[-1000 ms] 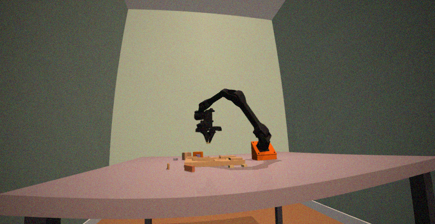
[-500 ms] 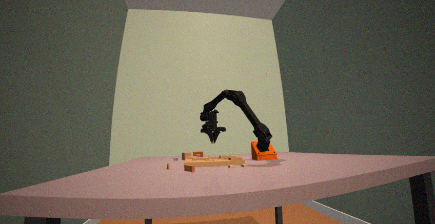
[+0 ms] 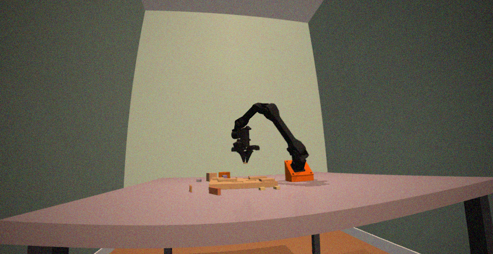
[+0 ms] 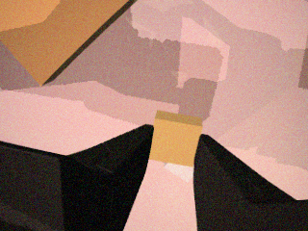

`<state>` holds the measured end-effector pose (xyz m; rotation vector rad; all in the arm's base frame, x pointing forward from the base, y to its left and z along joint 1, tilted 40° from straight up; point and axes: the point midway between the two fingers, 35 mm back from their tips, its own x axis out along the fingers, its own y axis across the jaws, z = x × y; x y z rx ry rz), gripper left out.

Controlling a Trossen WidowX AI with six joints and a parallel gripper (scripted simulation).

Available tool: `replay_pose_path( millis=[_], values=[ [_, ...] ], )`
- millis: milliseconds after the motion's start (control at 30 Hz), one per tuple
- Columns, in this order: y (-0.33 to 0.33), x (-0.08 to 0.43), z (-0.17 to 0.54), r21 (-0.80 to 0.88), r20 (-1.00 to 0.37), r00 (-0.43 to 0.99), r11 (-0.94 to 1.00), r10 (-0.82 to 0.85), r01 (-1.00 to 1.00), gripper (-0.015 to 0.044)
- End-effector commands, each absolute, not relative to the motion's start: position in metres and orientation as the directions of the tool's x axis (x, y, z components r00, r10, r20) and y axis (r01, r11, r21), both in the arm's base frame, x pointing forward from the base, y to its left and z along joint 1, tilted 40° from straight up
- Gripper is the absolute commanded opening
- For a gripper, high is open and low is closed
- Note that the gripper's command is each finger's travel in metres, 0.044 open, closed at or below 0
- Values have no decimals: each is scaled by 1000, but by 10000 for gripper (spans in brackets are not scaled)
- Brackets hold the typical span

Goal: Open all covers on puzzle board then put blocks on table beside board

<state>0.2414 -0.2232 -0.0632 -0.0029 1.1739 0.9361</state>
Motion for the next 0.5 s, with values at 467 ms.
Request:
replay_pose_path(
  millis=[467],
  values=[
    [-207,244,-89,452,-782,65,635,620,-626,80]
  ],
)
